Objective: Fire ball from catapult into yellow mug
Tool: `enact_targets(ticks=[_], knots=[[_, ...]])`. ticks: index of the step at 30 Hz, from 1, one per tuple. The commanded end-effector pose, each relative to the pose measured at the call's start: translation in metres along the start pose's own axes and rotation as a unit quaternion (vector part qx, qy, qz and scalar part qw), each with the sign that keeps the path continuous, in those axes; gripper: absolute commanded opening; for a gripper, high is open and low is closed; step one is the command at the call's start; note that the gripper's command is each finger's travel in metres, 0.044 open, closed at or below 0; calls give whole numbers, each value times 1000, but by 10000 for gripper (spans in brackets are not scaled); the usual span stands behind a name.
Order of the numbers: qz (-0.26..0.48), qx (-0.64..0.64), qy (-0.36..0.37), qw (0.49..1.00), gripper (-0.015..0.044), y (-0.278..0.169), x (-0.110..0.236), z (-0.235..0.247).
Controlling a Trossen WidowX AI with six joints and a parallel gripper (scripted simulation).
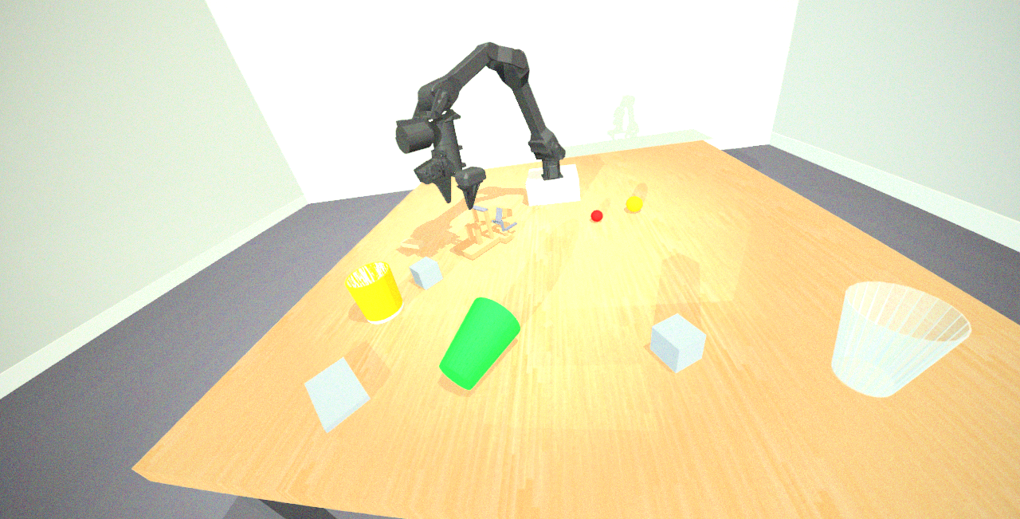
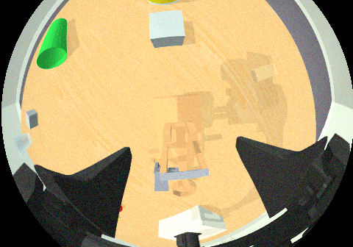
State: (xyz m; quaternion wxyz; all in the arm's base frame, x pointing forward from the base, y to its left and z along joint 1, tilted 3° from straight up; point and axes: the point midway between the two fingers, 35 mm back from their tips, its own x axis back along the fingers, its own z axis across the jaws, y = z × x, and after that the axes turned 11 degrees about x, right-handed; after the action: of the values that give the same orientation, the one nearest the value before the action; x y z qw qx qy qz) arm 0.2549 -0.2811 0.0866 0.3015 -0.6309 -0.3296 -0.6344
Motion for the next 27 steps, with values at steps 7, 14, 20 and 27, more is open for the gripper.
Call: enact_targets(ticks=[7,14,20,27], knots=[[22,1,5,1000,440,-10,-25,2],[22,1,5,1000,440,-12,-48,2],[22,1,5,1000,440,-12,-55,2],[22,1,5,1000,440,-12,-67,2]])
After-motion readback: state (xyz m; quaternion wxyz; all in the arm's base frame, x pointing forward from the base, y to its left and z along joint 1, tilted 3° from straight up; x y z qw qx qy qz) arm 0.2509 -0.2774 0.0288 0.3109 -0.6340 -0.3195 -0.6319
